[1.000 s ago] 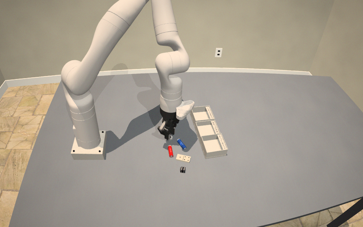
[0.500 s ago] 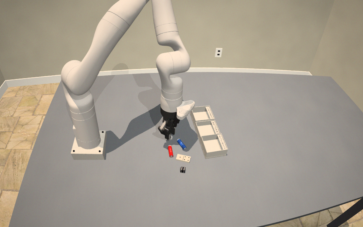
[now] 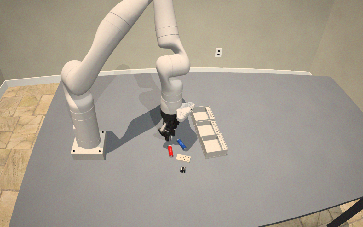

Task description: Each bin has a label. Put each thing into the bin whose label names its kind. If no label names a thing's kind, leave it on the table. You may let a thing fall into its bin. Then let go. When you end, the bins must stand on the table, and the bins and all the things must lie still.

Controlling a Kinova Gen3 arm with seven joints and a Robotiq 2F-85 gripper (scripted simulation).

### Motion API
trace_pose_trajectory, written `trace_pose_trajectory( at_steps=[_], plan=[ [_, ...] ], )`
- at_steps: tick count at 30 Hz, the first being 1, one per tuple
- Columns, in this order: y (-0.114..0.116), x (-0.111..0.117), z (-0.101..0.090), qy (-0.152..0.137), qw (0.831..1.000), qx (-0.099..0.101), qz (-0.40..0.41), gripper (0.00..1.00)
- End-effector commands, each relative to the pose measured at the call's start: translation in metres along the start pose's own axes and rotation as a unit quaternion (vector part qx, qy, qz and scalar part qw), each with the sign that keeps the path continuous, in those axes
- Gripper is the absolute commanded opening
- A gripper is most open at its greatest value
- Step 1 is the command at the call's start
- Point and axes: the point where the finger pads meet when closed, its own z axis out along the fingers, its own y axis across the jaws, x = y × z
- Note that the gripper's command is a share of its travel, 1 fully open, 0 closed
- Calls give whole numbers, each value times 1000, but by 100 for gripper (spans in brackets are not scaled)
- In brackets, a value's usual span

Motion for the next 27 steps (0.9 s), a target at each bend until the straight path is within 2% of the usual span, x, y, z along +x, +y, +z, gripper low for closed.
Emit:
trace_pose_trajectory(
  at_steps=[1,10,11,27],
  plan=[
    [2,1,0,0,1000,-1,2,31],
    [1,1,1,0,1000,-1,2,31],
    [1,1,0,0,1000,-1,2,11],
    [1,1,0,0,1000,-1,2,11]
  ],
)
